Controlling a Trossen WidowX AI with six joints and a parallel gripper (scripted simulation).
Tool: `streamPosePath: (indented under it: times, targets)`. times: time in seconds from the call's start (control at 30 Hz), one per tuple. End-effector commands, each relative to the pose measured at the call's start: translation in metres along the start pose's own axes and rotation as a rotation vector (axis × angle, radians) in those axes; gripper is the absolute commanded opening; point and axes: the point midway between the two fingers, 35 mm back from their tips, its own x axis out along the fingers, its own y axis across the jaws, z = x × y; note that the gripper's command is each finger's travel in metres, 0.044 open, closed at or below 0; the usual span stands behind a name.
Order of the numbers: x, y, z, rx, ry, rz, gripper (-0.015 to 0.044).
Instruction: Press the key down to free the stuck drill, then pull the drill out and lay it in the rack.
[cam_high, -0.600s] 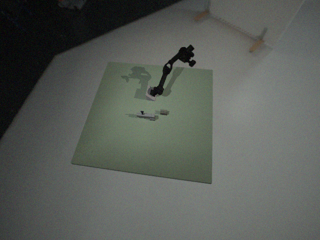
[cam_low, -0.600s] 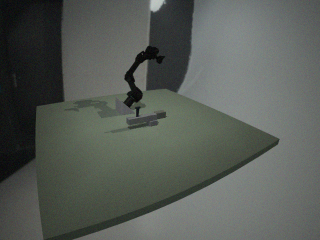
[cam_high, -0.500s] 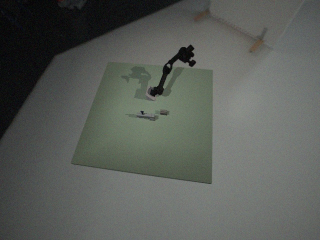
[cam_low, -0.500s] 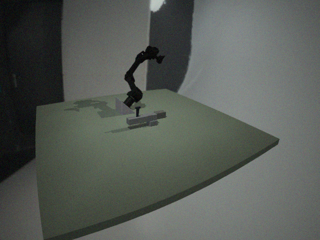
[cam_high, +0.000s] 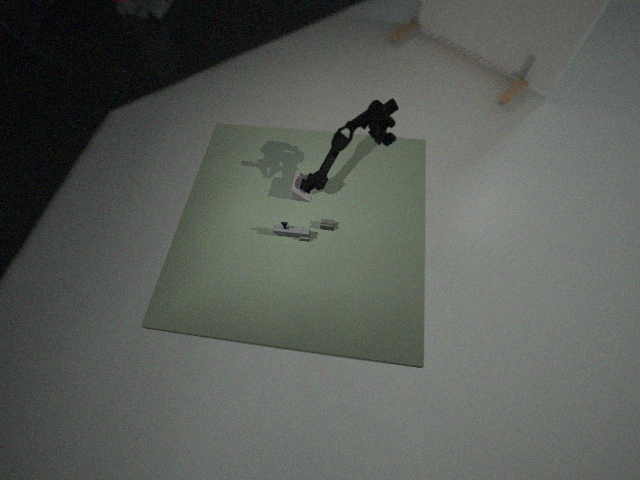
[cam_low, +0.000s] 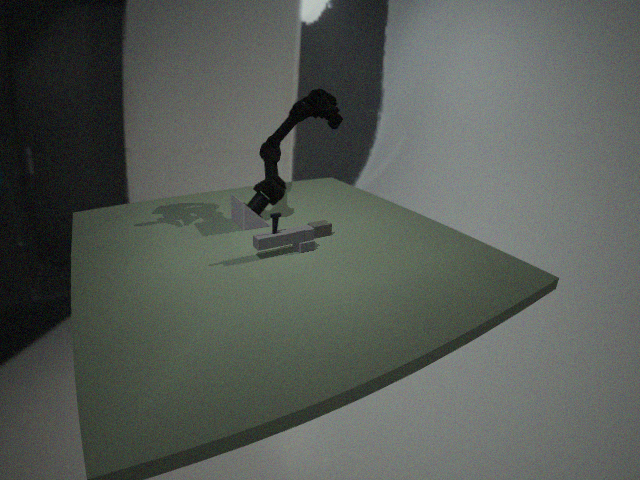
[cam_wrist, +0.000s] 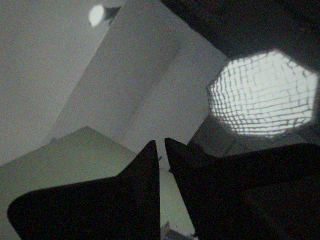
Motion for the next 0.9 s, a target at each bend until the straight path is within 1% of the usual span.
streamPosePath:
  times: [0.0, 0.07, 0.27, 0.47, 0.63, 0.7, 0.87]
  targets:
    - [0.063, -0.002, -0.009, -0.057, 0.165, -0.007, 0.0000]
    - [0.088, -0.005, -0.013, -0.099, 0.218, 0.001, 0.0000]
    - [0.170, -0.015, -0.049, -0.149, 0.474, 0.012, 0.0000]
    - [0.233, -0.036, -0.112, -0.124, 0.748, 0.031, 0.0000]
    - [0.276, -0.058, -0.164, -0.100, 0.952, 0.080, 0.0000]
    - [0.292, -0.071, -0.192, -0.073, 1.049, 0.112, 0.0000]
    - [0.316, -0.101, -0.260, 0.022, 1.247, 0.198, 0.0000]
